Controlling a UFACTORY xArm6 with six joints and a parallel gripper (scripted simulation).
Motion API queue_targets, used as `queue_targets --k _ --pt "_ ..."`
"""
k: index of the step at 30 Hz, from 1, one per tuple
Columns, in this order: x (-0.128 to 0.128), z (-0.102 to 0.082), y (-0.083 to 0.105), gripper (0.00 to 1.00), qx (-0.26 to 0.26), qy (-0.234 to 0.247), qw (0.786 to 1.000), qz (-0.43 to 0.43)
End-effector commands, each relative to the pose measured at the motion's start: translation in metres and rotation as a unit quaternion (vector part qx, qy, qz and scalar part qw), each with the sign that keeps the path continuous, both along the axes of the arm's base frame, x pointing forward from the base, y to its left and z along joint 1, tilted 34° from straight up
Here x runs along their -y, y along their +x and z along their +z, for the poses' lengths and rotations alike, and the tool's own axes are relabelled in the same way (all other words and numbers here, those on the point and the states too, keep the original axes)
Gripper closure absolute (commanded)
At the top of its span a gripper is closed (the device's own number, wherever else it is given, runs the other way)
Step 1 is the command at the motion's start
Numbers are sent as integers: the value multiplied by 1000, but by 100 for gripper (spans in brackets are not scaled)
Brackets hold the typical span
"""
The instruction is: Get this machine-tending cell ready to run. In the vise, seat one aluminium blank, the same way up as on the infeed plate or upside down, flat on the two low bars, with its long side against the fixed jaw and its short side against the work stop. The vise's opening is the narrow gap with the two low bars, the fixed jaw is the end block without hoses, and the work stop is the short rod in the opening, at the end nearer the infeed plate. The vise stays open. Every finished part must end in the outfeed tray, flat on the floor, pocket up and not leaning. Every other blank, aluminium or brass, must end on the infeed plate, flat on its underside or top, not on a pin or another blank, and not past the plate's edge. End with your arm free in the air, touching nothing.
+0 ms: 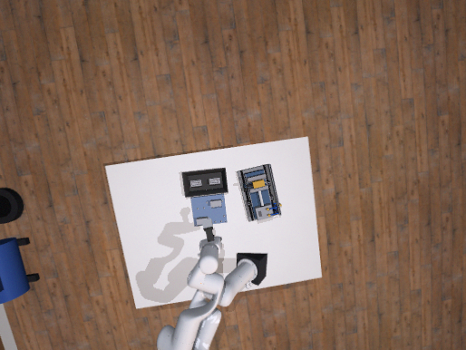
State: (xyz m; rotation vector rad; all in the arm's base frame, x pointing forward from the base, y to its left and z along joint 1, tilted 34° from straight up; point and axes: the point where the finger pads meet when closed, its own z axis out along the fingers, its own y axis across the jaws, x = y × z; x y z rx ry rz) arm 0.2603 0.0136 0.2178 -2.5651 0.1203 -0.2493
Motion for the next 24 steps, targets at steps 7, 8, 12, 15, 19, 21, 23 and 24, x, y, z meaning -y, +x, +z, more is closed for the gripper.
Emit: queue_targets --k 7,8,12,15,19,21,23,24 --pt "11 18 -4 100 1 0 1000 0" --pt "12 20 -5 100 1 0 1000 0" --pt "14 23 -5 100 1 0 1000 0" --pt "15 24 -6 100 1 0 1000 0" --pt "15 25 -5 100 1 0 1000 0" --pt "16 26 -3 100 1 0 1000 0" --pt "19 29 4 100 1 0 1000 0" --pt "22 33 14 100 2 0 1000 0"
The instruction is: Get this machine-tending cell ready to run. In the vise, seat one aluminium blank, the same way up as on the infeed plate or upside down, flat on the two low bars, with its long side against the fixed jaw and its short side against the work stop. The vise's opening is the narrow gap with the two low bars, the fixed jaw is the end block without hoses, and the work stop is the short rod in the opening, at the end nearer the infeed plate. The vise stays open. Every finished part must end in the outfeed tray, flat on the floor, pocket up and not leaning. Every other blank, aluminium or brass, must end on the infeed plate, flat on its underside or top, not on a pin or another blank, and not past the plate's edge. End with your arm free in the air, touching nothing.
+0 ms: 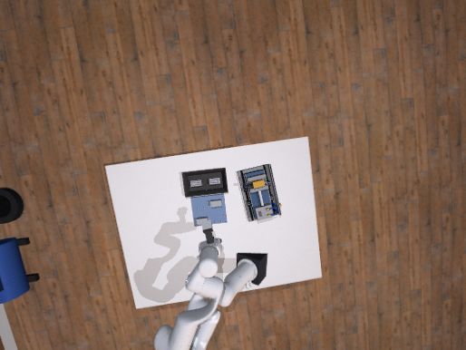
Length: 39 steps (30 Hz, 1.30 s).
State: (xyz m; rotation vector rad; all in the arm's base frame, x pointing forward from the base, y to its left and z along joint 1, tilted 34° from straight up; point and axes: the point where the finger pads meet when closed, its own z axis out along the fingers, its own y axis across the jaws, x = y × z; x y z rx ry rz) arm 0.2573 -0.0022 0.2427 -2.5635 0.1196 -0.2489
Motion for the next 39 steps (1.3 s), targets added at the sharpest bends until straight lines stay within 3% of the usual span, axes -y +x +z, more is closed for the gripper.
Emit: queue_targets --k 1,13,15,17,19,39 --pt "11 13 32 100 2 0 1000 0" --pt "33 20 119 100 2 0 1000 -2" --pt "33 20 119 100 2 0 1000 -2" --pt "38 16 145 100 2 0 1000 -2" --pt "39 14 155 100 2 -1 1000 -2" --pt "35 7 158 100 2 0 1000 -2"
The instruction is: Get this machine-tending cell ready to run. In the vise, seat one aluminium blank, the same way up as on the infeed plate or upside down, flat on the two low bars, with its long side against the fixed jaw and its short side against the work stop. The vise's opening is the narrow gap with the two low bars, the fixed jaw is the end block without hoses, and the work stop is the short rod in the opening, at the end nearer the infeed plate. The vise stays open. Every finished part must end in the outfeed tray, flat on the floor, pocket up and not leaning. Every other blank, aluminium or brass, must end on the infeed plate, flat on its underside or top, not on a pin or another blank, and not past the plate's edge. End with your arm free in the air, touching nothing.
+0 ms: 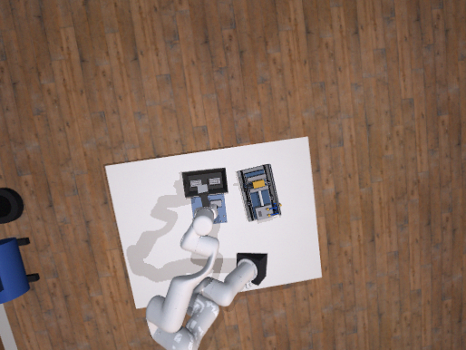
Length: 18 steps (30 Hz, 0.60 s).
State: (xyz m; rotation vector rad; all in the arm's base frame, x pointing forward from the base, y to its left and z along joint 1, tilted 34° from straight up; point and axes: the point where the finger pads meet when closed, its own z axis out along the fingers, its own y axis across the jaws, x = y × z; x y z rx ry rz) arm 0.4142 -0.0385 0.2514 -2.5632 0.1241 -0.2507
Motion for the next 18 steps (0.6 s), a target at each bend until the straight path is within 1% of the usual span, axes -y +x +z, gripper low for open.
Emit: queue_targets --k 1,8,10,18 --pt "-2 -3 2 100 1 -1 1000 0" --pt "-8 -12 4 100 1 -1 1000 0" --pt "-8 -12 4 100 1 -1 1000 0" --pt "-16 -25 8 100 1 -1 1000 0"
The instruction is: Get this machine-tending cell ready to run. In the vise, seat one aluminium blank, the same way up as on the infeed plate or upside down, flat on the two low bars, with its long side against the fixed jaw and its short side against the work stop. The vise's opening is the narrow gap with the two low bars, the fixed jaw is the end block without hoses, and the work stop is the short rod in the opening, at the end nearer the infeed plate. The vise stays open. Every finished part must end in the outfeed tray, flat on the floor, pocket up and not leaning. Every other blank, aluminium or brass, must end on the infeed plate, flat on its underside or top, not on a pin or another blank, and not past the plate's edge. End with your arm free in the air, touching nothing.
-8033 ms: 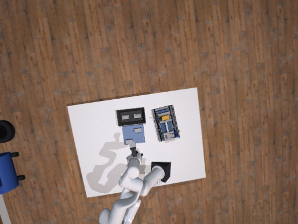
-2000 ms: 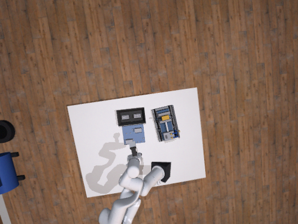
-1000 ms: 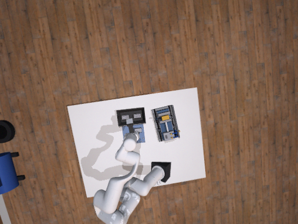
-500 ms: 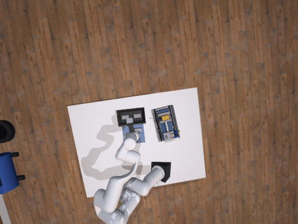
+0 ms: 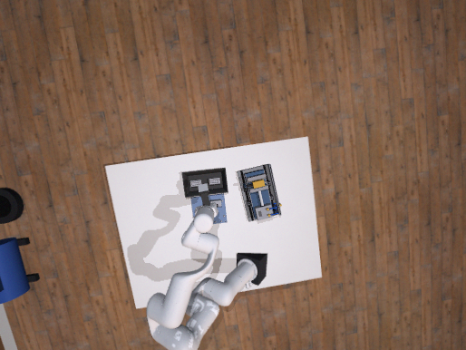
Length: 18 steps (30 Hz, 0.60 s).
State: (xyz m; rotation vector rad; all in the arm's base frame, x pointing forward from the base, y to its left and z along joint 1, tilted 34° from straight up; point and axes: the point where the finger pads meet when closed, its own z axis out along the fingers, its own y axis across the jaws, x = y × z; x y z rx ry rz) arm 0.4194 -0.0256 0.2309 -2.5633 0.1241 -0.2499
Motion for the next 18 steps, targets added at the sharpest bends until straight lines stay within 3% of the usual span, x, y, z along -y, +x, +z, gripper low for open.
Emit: queue_targets --k 1,18 --pt "-4 -6 3 100 2 -1 1000 -1" --pt "-16 -25 8 100 2 -1 1000 -1"
